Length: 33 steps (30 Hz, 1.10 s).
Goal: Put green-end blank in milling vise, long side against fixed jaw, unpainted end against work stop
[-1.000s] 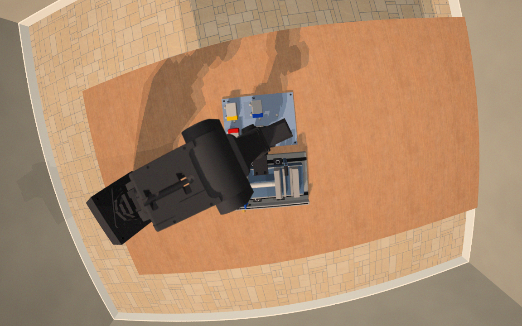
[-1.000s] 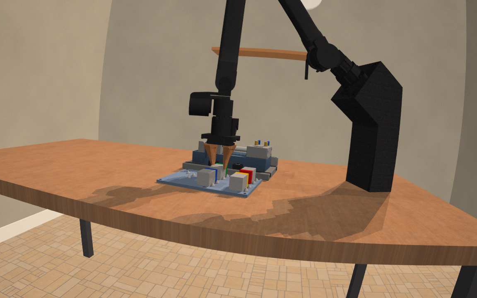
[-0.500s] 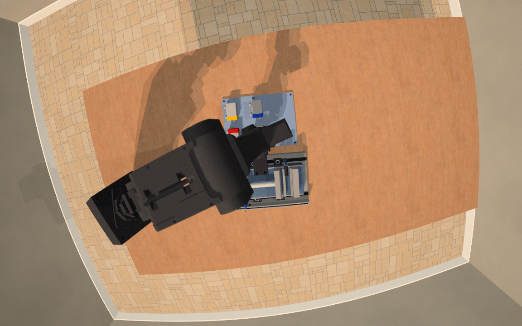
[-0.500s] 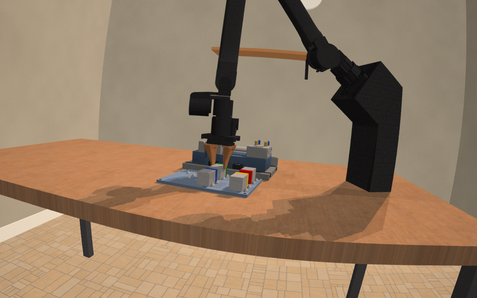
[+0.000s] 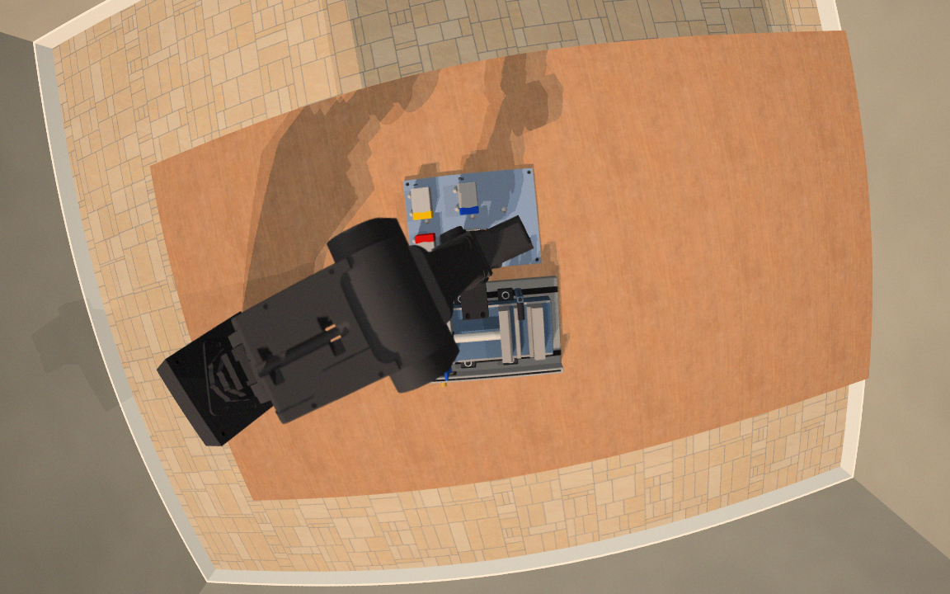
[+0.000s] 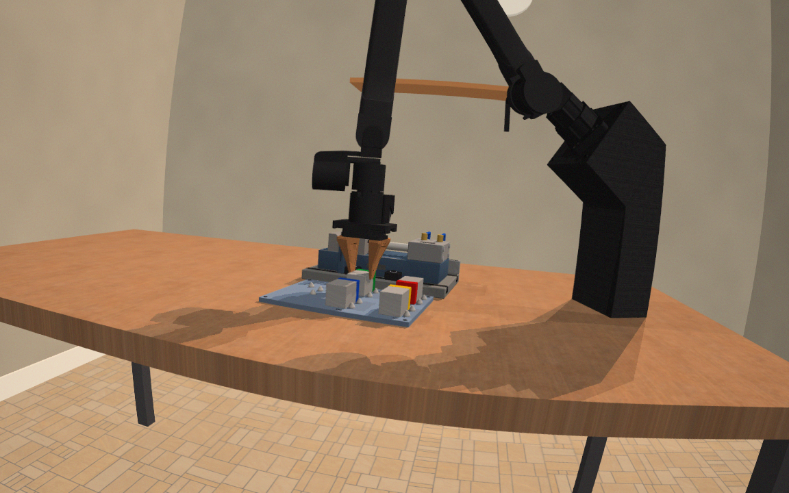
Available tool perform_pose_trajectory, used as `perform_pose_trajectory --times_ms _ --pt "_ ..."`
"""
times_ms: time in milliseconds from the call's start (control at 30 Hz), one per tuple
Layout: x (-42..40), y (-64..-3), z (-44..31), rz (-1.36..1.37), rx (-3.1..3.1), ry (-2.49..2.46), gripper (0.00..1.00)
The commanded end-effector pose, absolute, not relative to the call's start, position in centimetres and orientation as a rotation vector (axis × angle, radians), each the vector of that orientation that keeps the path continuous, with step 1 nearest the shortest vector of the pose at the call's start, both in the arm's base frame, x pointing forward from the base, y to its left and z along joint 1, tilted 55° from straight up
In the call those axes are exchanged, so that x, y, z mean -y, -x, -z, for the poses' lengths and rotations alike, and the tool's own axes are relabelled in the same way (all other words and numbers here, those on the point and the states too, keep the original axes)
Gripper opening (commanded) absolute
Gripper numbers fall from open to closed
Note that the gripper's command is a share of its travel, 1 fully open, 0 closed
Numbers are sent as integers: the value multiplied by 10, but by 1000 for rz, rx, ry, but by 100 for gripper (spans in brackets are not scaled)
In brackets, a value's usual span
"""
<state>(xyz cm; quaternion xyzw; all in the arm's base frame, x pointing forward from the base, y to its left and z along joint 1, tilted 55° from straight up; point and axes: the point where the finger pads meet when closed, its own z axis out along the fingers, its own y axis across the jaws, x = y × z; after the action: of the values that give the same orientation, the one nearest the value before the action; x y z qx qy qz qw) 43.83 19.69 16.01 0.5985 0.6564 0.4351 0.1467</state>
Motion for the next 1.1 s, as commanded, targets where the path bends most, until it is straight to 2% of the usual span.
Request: perform_pose_trajectory --times_ms 0,1067 --pt "-192 -429 -169 -1264 -1878 -1732 0" --pt "-149 -358 -235 -1266 -1873 -1708 0"
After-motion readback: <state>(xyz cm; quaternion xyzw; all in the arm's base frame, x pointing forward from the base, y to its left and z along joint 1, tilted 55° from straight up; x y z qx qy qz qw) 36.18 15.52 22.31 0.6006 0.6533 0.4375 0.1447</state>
